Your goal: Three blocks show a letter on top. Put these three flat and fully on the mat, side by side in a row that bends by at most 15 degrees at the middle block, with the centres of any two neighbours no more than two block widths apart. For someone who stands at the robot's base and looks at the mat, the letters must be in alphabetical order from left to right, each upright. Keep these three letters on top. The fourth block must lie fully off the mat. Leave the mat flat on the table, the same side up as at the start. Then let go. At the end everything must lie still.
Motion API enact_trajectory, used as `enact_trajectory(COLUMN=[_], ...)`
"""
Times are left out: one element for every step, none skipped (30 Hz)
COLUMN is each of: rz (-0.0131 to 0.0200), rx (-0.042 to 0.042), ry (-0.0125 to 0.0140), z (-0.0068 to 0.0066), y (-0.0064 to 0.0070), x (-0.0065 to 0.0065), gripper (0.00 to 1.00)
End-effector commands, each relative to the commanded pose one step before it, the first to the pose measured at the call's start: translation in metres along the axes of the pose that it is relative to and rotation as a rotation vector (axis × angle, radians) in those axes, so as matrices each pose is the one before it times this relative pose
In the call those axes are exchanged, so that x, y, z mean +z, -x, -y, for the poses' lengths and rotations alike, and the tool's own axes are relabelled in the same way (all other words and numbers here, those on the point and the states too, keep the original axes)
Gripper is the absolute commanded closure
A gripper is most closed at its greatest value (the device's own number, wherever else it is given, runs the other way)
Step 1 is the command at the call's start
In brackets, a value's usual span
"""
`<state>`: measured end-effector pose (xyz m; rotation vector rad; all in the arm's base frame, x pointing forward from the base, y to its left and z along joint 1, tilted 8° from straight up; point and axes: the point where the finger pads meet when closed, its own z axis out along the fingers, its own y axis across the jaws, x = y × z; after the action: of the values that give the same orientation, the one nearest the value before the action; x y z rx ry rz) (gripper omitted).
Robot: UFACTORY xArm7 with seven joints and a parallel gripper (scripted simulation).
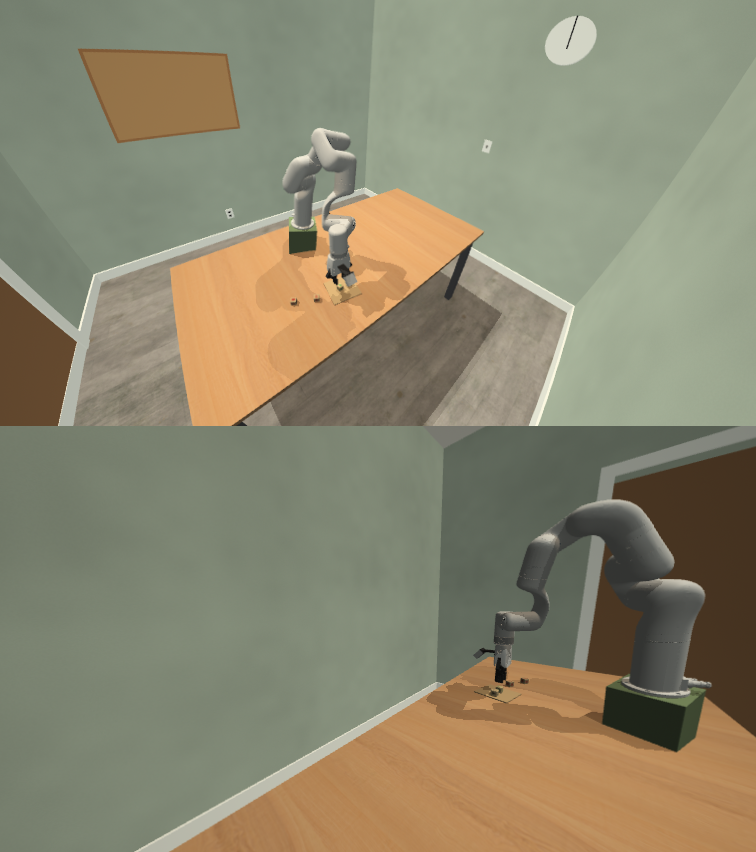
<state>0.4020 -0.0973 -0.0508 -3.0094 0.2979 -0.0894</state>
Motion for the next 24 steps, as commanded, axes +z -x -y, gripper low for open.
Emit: enact_trajectory(rz=[-0.00362,0.00000,-0.00001,0.00001,0.00001,-0.00001,0.00000,0.00000,0.00001,0.00000,0.00000,0.00000,-0.00001,0.00000,0.00000,0.00000,0.00000,0.00000,0.00000,0.00000,0.00000,0.00000,0.00000,0.00000], rx=[0.00017,0.00000,-0.00001,0.00001,0.00002,-0.00002,0.00000,0.00001,0.00001,0.00000,0.00000,0.00000,-0.00001,0.00000,0.00000,0.00000,0.00000,0.00000,0.00000,0.00000,0.00000,0.00000,0.00000,0.00000], ry=[-0.00013,0.00000,0.00001,0.00000,-0.00001,0.00001,0.00000,0.00000,-0.00001,0.00000,0.00000,0.00000,0.00001,0.00000,0.00000,0.00000,0.00000,0.00000,0.00000,0.00000,0.00000,0.00000,0.00000,0.00000], z=[-0.00032,-0.00002,-0.00002,-0.00001,-0.00001,-0.00001,-0.00001,-0.00001,-0.00001,0.00000,0.00000,-0.00001,-0.00001,-0.00001,-0.00001,0.00000,0.00000,0.00000,0.00000,0.00000,0.00000,0.00000,0.00000,0.00000], y=[-0.00137,0.00000,-0.00001,0.00000,0.00001,-0.00001,0.00000,0.00000,0.00001,0.00000,0.00000,0.00000,-0.00001,0.00000,0.00000,0.00000,0.00000,0.00000,0.00000,0.00000,0.00000,0.00000,0.00000,0.00000], x=[0.00504,0.00148,0.00143,0.00136,0.00129,0.00123,0.00115,0.00106,0.00097,0.00000,0.00000,0.00089,0.00080,0.00071,0.00061,0.00052,0.00044,0.00035,0.00028,0.00021,0.00014,0.00009,0.00005,0.00002], gripper=[0.58,0.58,0.58,0.58,0.58,0.58,0.58,0.58,0.58,0.58,0.58,0.58,0.58,0.58,0.58,0.58,0.58,0.58,0.58,0.58,0.58,0.58,0.58,0.58])
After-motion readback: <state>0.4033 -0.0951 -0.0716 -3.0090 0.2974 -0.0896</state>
